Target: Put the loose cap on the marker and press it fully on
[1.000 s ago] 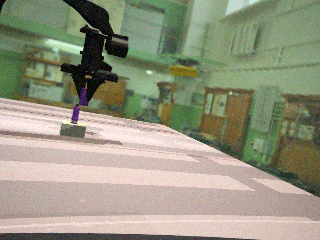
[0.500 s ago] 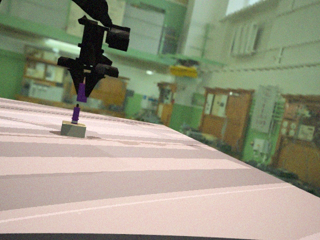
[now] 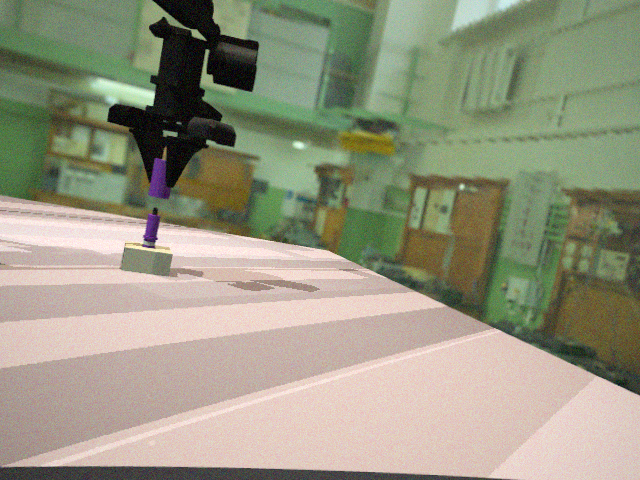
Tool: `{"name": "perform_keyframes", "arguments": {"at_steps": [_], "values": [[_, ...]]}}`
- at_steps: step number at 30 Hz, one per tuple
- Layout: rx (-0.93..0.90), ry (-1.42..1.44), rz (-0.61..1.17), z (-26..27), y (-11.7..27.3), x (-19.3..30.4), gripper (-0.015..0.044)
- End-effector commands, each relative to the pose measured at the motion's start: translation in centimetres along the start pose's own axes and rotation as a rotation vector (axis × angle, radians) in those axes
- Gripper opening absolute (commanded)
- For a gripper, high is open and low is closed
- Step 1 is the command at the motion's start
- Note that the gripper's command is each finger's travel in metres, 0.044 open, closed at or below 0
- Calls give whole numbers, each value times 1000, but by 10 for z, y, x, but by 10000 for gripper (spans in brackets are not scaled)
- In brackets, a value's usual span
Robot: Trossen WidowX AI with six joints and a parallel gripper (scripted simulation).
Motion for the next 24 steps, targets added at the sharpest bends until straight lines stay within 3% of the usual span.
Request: {"name": "perform_keyframes", "arguments": {"at_steps": [1,24], "values": [[0,5,3,0,-3,1,0],[0,5,3,-1,-37,1,0]]}}
Point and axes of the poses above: the point midway between the two fingers, 35 mm back from their tips, its own y axis back along the fingers, its own z axis across the jaws, x = y × z, the point moved 9 cm from there along y, back along the fingers, and after that the axes turned 4 degrees about y, right-handed, at the moved point
